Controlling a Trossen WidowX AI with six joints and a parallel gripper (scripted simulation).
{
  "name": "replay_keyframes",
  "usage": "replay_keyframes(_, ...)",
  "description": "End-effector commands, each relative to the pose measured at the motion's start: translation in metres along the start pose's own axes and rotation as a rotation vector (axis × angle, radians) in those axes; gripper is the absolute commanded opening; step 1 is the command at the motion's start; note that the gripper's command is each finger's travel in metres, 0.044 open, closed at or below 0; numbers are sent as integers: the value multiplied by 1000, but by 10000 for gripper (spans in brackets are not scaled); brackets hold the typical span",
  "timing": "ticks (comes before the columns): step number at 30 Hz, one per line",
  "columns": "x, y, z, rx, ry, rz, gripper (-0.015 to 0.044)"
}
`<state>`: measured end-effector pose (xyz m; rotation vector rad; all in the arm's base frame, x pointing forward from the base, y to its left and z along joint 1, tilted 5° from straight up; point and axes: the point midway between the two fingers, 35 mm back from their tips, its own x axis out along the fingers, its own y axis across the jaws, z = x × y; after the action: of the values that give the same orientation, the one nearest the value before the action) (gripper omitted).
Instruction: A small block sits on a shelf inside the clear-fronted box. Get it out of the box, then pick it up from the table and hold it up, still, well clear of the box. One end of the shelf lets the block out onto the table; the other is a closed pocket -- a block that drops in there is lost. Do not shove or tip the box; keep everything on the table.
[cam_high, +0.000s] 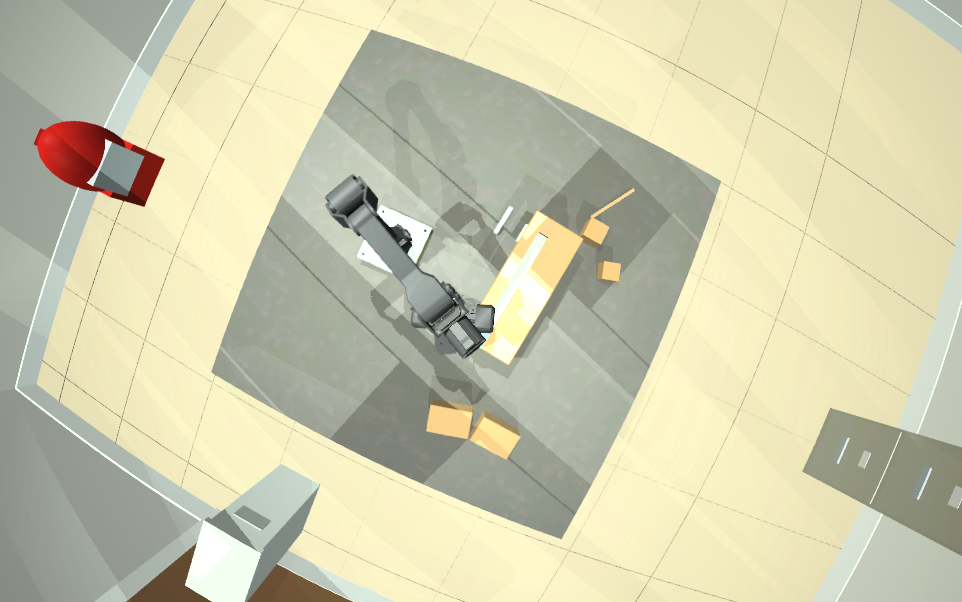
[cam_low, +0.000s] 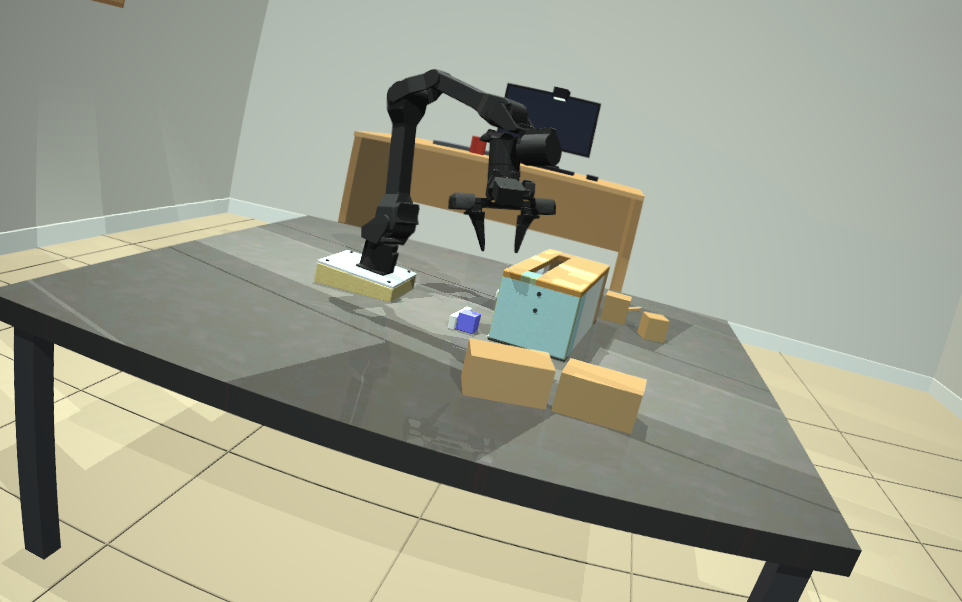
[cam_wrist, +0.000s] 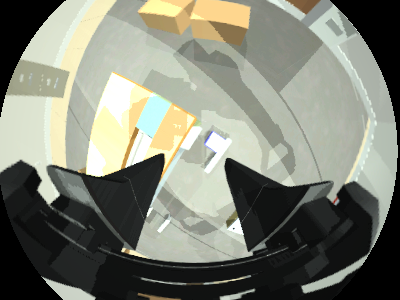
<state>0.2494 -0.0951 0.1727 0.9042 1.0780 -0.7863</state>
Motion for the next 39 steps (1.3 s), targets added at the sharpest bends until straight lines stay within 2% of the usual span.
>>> replay_keyframes(1, -3, -13, 4, 958, 68, 111, 285)
replay_keyframes(21, -10, -22, 9, 2015, 227, 166, 285)
replay_keyframes(39, -10, -23, 10, 2048, 233, 165, 285)
